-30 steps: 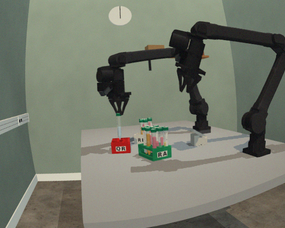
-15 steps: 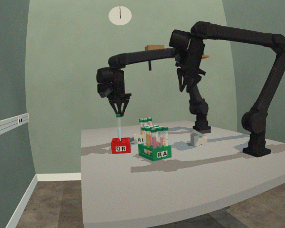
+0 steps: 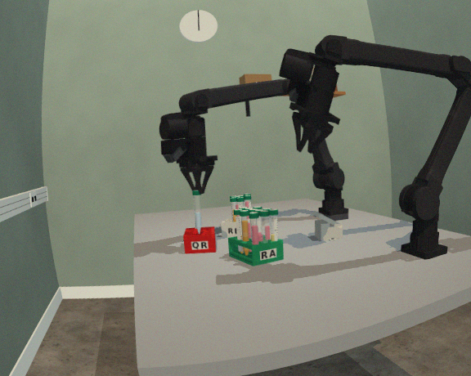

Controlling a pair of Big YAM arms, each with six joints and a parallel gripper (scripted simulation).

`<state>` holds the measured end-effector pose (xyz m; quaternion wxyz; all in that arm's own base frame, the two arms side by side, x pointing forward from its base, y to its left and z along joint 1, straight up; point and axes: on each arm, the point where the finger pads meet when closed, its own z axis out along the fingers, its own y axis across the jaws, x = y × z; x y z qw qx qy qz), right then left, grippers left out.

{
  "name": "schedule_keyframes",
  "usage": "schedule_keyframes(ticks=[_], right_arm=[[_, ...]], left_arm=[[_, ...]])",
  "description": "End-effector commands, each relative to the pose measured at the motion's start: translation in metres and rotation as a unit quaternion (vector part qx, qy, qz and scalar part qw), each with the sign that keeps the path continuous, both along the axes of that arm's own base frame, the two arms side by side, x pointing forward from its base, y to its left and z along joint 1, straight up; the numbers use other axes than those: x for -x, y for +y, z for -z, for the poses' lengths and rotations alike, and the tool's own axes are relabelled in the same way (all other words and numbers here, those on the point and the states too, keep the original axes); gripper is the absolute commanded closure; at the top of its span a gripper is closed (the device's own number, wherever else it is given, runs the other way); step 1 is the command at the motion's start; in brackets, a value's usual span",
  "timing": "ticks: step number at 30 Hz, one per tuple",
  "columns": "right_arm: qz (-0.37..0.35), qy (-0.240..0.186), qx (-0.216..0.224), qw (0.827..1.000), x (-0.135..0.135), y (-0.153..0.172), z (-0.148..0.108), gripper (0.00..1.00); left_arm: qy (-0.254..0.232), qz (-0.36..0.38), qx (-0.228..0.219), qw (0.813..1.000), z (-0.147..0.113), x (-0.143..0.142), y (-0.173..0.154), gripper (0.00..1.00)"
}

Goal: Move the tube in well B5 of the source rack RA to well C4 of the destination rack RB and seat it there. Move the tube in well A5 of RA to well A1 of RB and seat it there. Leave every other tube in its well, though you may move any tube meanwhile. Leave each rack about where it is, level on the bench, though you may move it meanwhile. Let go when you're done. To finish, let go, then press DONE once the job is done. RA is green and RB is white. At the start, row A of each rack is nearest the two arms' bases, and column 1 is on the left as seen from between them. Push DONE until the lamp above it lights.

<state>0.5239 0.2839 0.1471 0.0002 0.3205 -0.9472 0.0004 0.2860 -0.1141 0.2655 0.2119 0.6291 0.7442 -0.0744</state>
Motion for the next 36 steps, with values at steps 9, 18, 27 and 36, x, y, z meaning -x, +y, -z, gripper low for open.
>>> schedule_keyframes(ticks=[9, 18, 27, 36], right_arm=[[0.002, -0.003, -0.003, 1.0, -0.011, -0.005, 0.009, 1.0], [0.002, -0.013, -0.008, 1.0, -0.017, -0.002, 0.003, 1.0], [0.002, -0.007, -0.004, 1.0, -0.014, -0.004, 0.012, 1.0], [0.002, -0.004, -0.003, 1.0, -0.013, -0.005, 0.013, 1.0]], left_arm=[[-0.018, 0.0, 0.004, 1.0, -0.016, -0.007, -0.001, 0.7], [-0.018, 0.0, 0.004, 1.0, -0.016, -0.007, -0.001, 0.7], [-0.018, 0.0, 0.004, 1.0, -0.016, -0.007, -0.001, 0.7], [-0.018, 0.0, 0.004, 1.0, -0.016, -0.007, -0.001, 0.7]])
